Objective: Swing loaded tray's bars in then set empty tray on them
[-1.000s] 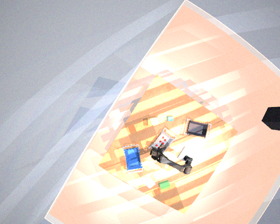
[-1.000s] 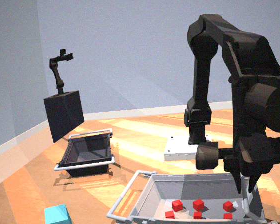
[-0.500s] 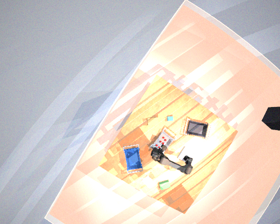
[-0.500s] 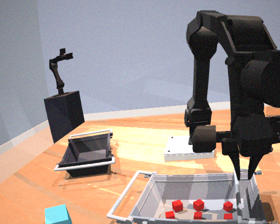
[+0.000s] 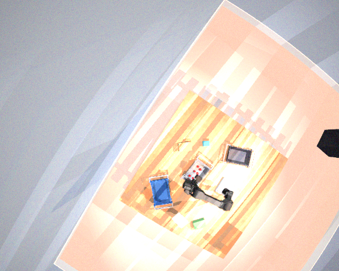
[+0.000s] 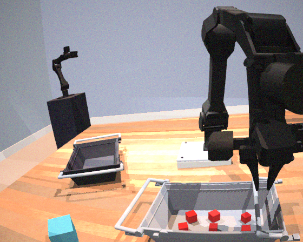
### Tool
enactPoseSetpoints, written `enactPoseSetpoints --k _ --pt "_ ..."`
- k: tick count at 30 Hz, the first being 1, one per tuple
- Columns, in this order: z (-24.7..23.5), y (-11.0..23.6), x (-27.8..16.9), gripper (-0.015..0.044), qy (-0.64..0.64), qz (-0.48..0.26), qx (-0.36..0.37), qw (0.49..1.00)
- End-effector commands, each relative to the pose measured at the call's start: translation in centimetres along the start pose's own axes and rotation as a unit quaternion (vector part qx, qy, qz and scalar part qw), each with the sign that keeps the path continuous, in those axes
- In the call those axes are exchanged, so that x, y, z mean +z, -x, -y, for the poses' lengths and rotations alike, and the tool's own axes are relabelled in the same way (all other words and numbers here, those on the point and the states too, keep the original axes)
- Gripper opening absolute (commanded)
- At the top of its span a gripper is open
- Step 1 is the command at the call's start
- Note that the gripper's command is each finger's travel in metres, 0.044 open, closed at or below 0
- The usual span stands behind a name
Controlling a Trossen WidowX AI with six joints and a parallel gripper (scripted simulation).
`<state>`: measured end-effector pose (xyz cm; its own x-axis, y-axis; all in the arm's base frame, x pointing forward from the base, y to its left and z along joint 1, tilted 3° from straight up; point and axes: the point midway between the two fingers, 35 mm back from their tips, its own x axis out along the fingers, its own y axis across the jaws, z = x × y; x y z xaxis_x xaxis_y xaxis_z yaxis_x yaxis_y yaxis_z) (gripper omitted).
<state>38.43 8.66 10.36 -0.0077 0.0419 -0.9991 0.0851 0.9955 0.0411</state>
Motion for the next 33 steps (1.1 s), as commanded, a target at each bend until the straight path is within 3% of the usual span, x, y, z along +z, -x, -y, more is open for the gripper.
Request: enactPoseSetpoints --k 1,13,22,23,28,33 --pt "0.0 -0.1 0.0 0.0082 0.000 0.000 0.000 1.000" --pt "0.0 0.5 0.1 0.0082 0.000 0.002 0.000 1.000" --pt "0.1 8.5 -0.3 0.0082 -0.002 0.018 0.006 1.000" --pt "0.2 6.0 0.0 0.0082 -0.004 0.009 0.003 1.000" --pt "4.4 4.9 1.0 0.0082 -0.032 0.007 0.001 0.999" --pt "12.0 3.3 1.8 0.0082 -0.027 0.006 -0.003 1.000"
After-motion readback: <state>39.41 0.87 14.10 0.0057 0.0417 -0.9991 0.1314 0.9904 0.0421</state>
